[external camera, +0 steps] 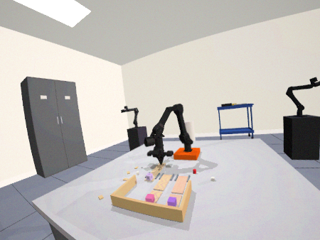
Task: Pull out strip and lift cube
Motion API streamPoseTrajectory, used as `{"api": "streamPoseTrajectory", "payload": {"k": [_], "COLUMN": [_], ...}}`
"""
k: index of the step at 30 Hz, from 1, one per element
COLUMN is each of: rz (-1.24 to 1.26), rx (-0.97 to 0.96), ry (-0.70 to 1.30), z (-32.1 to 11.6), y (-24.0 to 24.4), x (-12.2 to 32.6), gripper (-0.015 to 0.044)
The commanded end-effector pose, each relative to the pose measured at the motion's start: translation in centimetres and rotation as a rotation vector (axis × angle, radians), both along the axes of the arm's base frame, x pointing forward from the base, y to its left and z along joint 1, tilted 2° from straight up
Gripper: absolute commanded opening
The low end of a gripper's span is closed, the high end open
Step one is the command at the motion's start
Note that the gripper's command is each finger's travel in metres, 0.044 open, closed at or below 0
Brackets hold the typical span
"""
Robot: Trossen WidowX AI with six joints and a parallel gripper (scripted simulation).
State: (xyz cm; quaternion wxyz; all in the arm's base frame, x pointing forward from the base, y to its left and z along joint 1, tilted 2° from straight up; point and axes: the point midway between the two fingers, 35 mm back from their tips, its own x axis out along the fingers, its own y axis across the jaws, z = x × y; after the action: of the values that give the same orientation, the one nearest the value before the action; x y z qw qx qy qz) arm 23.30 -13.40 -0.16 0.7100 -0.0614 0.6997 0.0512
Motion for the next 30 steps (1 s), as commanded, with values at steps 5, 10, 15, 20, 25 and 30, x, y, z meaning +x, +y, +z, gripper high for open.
{"api": "streamPoseTrajectory", "payload": {"k": [5, 10, 15, 20, 25, 30], "rz": [0.002, 0.003, -0.136, -0.144, -0.144, -0.144], "rx": [0.001, 0.002, 0.003, 0.004, 0.004, 0.005], "ry": [0.018, 0.024, 0.02, 0.018, 0.017, 0.016], "z": [3.3, 4.2, 4.1, 4.1, 4.1, 4.2], "y": [0.0, 0.0, 0.6, 1.0, 1.5, 1.8], "x": [0.2, 0.1, 2.4, 4.0, 5.7, 7.4], "gripper": [0.0, 0.0, 0.0131, 0.0263, 0.0394, 0.044]}}
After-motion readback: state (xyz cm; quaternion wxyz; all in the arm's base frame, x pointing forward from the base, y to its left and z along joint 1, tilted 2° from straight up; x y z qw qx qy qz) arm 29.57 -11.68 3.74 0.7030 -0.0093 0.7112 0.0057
